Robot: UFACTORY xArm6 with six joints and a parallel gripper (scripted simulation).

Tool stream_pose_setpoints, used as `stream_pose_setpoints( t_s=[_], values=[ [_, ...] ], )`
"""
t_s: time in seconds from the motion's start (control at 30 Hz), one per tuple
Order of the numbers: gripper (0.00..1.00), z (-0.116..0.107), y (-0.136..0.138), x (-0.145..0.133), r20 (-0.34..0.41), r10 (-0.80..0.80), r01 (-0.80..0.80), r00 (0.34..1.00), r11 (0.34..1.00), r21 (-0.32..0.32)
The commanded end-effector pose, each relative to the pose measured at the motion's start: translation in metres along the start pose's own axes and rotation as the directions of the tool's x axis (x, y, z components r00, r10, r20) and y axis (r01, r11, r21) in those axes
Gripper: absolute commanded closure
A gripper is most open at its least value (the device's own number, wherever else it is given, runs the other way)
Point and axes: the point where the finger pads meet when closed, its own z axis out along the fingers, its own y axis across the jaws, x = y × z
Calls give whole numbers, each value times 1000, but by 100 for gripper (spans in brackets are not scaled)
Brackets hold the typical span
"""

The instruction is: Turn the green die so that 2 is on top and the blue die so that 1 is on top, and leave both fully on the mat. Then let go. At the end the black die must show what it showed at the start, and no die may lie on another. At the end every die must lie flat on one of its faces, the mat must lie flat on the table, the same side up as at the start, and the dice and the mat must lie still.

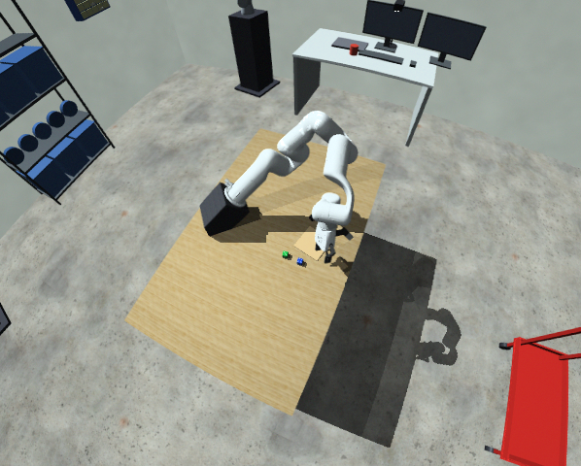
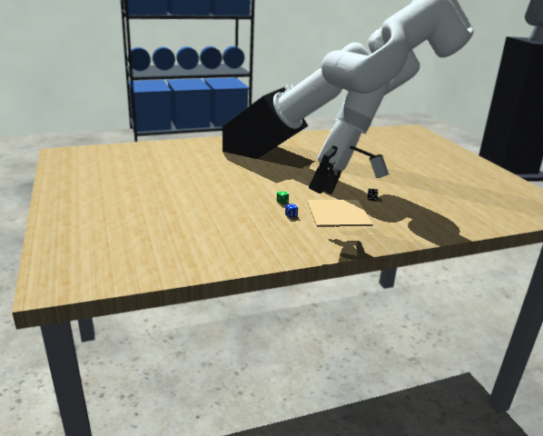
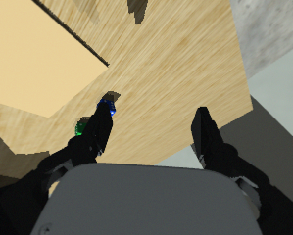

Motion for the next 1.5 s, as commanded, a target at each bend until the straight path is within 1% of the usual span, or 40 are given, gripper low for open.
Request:
stream_pose_setpoints(
  t_s=[0.0,0.03,0.1,0.13,0.17,0.23,0.27,0.33,0.43,0.97,1.13,1.27,1.47],
  values=[
    [0,-3,-5,-20,-50,-16,22,999,992,125],
    [0,-7,-8,-29,-74,-14,27,997,984,175],
    [0,-8,-8,-30,-75,-14,27,997,984,177],
    [0,-13,-11,-39,-101,-10,32,995,974,222],
    [0,-13,-11,-39,-101,-10,32,995,974,222],
    [0,-23,-15,-54,-150,4,41,989,955,295],
    [0,-23,-15,-54,-150,4,41,989,955,295],
    [0,-33,-18,-65,-188,19,48,982,938,343],
    [0,-40,-20,-74,-219,32,54,975,925,377],
    [0,-42,-20,-75,-225,35,55,974,922,383],
    [0,-38,-22,-74,-225,35,55,974,922,383],
    [0,-22,-29,-71,-225,35,55,974,922,383],
    [0,22,-48,-61,-225,35,55,974,922,383]
  ],
)
